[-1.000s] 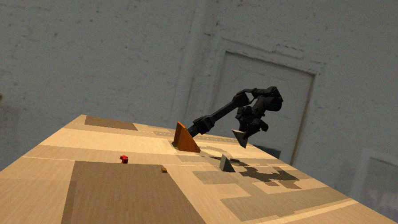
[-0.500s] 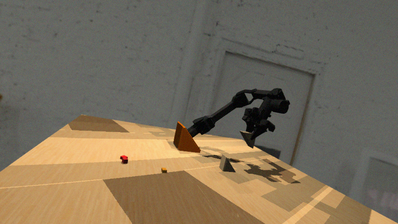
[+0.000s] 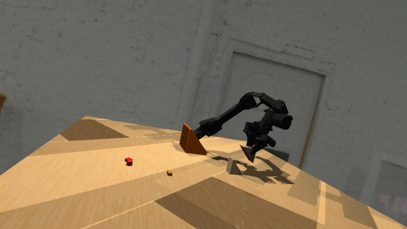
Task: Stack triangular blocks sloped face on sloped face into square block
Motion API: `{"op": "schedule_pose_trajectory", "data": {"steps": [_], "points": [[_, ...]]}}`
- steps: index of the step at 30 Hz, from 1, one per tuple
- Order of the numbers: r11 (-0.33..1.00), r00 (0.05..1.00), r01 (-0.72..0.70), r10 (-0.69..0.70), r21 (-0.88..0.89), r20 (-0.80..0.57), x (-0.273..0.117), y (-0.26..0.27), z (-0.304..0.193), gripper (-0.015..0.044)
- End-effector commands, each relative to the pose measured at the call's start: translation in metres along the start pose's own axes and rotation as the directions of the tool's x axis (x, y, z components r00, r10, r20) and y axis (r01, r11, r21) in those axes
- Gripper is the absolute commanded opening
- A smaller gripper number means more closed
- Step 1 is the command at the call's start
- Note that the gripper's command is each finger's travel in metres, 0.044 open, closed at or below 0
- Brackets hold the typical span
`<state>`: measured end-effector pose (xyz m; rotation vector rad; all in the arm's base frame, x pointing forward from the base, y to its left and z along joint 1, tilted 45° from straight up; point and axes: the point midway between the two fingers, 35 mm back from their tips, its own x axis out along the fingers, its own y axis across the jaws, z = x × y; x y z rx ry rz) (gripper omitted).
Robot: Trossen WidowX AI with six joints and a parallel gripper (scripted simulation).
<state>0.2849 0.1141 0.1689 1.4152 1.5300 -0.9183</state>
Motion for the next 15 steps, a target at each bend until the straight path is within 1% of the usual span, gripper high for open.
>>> {"op": "schedule_pose_trajectory", "data": {"steps": [1,6,12,15], "points": [[1.000,1.000,0.006,-0.006,0.007,0.006,0.011,-0.005,0.002,0.0000],[1.000,1.000,0.006,-0.006,0.006,0.006,0.017,-0.008,0.003,0.0000],[1.000,1.000,0.006,-0.006,0.006,0.005,0.041,-0.007,0.004,0.0000],[1.000,1.000,0.006,-0.006,0.006,0.005,0.044,-0.007,0.004,0.0000]]}}
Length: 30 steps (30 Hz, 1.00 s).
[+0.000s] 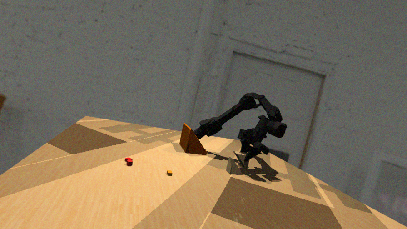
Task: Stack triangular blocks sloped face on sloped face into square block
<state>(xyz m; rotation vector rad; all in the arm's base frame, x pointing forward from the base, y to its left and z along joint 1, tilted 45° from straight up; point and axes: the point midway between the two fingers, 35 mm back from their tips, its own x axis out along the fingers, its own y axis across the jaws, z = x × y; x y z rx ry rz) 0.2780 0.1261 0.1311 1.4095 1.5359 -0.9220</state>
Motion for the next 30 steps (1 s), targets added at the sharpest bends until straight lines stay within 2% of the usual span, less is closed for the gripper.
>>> {"op": "schedule_pose_trajectory", "data": {"steps": [1,30], "points": [[1.000,1.000,-0.001,0.001,0.007,0.005,0.0045,-0.0003,0.0013,0.0000],[1.000,1.000,-0.002,0.002,0.019,0.009,0.0046,0.0011,0.0002,0.0000]]}}
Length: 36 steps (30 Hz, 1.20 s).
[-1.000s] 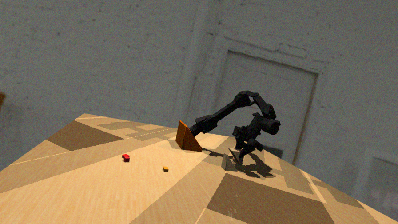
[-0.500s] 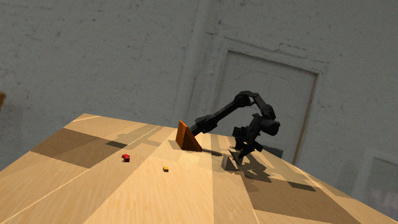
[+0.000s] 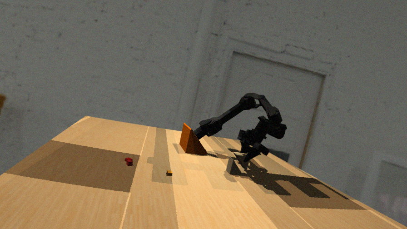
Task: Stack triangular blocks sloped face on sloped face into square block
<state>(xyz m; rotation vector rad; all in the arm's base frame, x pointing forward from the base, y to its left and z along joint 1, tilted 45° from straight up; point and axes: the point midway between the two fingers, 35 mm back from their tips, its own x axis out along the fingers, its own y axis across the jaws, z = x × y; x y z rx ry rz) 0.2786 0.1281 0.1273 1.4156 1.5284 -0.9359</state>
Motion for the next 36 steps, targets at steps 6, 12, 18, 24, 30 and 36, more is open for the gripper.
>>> {"op": "schedule_pose_trajectory", "data": {"steps": [6,12,18,24,30,36], "points": [[1.000,1.000,-0.002,0.002,0.006,0.005,0.004,0.000,0.000,0.0000],[1.000,1.000,-0.003,0.003,0.006,0.005,0.008,0.000,0.000,0.0000],[1.000,1.000,-0.003,0.003,0.006,0.005,0.012,0.000,0.000,0.0000],[1.000,1.000,-0.003,0.003,0.006,0.005,0.016,0.000,0.001,0.0000],[1.000,1.000,-0.004,0.004,0.006,0.006,0.020,0.000,0.001,0.0000],[1.000,1.000,-0.005,0.005,0.005,0.006,0.023,0.000,0.001,0.0000]]}}
